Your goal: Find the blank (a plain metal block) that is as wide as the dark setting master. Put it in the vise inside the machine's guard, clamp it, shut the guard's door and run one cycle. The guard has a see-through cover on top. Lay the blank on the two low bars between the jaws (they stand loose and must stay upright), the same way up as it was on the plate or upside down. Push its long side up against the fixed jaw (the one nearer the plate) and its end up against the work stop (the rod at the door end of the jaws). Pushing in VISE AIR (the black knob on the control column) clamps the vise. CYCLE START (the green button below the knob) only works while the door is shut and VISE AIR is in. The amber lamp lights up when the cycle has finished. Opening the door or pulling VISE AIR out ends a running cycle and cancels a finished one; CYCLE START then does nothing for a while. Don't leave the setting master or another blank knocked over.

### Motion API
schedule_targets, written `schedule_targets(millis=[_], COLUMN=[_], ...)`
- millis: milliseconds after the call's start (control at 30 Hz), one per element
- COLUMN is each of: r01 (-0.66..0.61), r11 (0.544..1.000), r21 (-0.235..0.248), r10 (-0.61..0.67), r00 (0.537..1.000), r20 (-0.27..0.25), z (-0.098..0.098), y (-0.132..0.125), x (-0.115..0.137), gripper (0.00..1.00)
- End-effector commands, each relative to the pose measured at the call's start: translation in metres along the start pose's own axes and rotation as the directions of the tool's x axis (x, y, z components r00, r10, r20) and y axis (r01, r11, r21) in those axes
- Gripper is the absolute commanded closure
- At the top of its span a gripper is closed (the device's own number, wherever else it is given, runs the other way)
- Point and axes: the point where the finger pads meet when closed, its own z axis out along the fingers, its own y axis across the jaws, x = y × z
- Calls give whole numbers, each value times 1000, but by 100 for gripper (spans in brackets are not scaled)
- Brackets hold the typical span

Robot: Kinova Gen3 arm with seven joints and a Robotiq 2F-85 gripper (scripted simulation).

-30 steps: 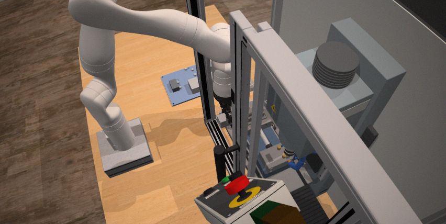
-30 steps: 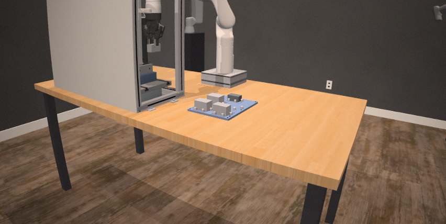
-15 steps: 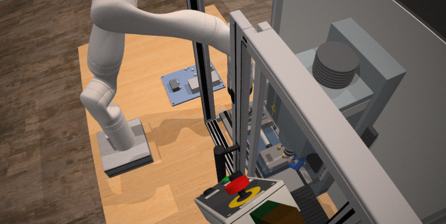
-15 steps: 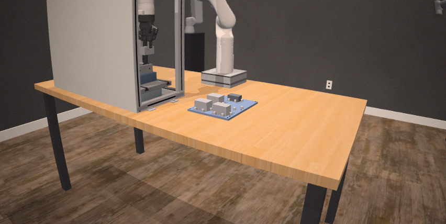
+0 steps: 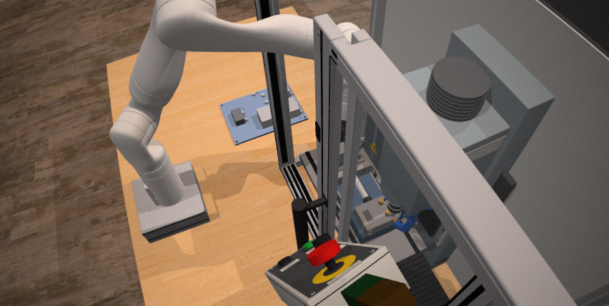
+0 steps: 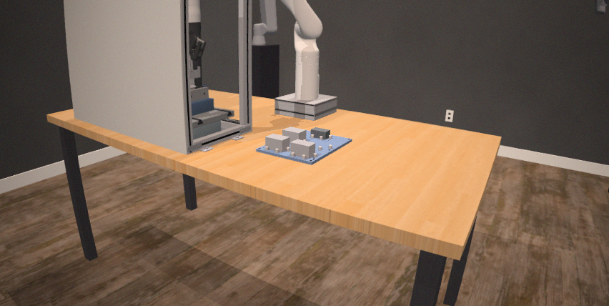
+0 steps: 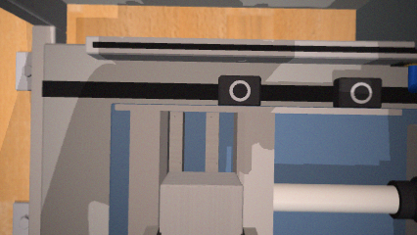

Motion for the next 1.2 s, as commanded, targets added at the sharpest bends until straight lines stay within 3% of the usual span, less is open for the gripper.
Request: schedule_targets(millis=[0,200,600,767,1167], r01=[0,0,0,0,0], r11=[1000,1000,1000,1000,1000], r21=[-5,-5,-5,-5,-5], r10=[1,1,1,1,1], r00=[1000,1000,1000,1000,1000], r20=[7,7,7,7,7], z=[1,3,3,23,23], y=[0,-1,-1,-1,-1], x=[0,15,15,15,15], gripper=[90,90,90,90,90])
